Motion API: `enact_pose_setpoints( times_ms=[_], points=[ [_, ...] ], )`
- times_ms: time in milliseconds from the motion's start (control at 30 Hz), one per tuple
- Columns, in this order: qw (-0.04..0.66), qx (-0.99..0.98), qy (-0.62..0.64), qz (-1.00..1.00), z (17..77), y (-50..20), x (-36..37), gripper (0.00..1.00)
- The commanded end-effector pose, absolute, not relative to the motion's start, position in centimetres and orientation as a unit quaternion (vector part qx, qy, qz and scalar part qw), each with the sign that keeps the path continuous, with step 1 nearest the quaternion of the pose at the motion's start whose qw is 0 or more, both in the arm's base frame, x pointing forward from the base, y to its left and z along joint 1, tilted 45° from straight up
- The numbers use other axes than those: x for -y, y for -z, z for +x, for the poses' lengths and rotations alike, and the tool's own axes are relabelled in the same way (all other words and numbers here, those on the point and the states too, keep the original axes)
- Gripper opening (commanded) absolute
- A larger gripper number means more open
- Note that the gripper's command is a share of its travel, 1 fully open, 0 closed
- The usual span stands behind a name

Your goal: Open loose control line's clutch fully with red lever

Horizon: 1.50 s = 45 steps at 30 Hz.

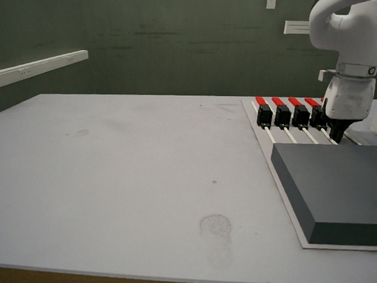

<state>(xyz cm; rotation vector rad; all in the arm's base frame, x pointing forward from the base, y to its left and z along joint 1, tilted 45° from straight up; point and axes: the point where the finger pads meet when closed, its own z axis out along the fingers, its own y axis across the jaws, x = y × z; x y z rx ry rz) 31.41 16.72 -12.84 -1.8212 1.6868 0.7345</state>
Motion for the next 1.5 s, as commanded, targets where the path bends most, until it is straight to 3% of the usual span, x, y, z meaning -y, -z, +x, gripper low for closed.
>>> enact_pose_setpoints(
  times_ms=[0,833,1467],
  points=[
    [0.273,-0.627,-0.273,-0.677,31.0,12.8,-16.7,0.00],
    [0.273,-0.627,-0.273,-0.677,30.1,12.6,-16.3,0.00],
    [0.273,-0.627,-0.273,-0.677,30.3,7.5,-11.2,0.00]
  ],
)
